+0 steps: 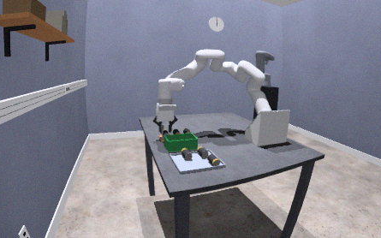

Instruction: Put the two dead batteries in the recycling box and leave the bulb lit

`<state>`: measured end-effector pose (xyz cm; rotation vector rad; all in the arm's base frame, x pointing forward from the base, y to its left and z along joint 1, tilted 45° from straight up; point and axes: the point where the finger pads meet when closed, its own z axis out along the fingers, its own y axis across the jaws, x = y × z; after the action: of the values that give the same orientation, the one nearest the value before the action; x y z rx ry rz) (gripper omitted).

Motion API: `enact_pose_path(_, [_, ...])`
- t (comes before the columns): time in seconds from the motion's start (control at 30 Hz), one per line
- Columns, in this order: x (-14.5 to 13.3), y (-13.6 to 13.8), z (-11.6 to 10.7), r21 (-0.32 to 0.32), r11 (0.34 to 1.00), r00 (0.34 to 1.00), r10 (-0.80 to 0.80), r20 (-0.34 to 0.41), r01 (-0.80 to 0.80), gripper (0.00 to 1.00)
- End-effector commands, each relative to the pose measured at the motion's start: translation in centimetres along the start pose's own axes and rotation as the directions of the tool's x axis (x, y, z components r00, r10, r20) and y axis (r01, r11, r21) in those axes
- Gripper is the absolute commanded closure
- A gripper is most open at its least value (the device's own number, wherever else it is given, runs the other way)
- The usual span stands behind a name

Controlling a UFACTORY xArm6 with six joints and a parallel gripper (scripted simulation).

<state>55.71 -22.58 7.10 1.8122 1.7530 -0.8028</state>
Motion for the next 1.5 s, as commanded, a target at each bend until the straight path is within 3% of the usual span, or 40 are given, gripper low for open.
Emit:
enact_pose_path(0.0, [-0.03,0.11,0.27,-0.003,1.000,1.000,0.001,0.000,-0.001,0.49])
enact_pose_path(0.47, [-0.03,0.11,0.86,-0.003,1.000,1.000,0.001,0.000,-0.001,0.49])
enact_pose_path(0.5, [-0.03,0.11,0.86,-0.003,1.000,1.000,0.001,0.000,-0.001,0.72])
enact_pose_path(1.47, [-0.03,0.11,0.86,-0.003,1.000,1.000,0.001,0.000,-0.001,0.72])
